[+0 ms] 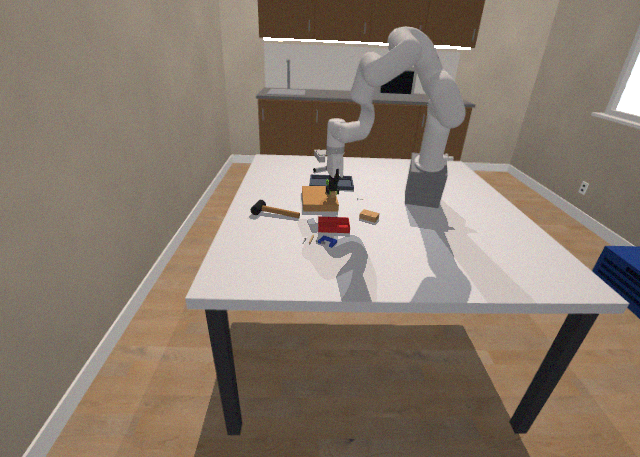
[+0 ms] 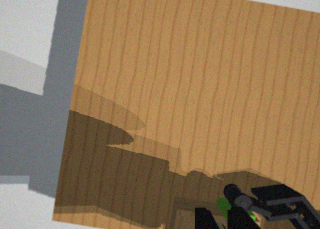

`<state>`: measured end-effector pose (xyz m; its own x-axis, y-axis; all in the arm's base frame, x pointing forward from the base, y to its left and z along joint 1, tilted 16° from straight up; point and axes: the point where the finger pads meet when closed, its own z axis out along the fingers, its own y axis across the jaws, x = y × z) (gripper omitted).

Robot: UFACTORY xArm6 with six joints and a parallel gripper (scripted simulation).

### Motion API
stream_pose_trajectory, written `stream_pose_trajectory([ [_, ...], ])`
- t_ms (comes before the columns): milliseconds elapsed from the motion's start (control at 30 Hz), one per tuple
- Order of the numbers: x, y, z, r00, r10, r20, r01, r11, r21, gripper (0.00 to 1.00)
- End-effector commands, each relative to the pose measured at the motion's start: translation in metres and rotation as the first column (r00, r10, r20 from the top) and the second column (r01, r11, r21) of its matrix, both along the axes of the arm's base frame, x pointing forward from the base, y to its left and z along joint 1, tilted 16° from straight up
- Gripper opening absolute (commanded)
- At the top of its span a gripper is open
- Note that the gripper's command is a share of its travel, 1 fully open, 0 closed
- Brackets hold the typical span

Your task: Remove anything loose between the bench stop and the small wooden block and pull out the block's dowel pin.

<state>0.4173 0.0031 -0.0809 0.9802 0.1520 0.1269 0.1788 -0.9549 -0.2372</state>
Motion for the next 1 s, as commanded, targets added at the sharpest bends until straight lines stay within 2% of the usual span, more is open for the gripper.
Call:
stream_pose_trajectory([
  [0, 0.0016, -0.0003, 0.0012, 1.0, 0.019, 0.009, -0.019, 1.0, -0.002, 0.0],
  [967, 0.0016, -0.0003, 0.0013, 0.99, 0.139, 0.04, -0.138, 0.99, -0.015, 0.0],
])
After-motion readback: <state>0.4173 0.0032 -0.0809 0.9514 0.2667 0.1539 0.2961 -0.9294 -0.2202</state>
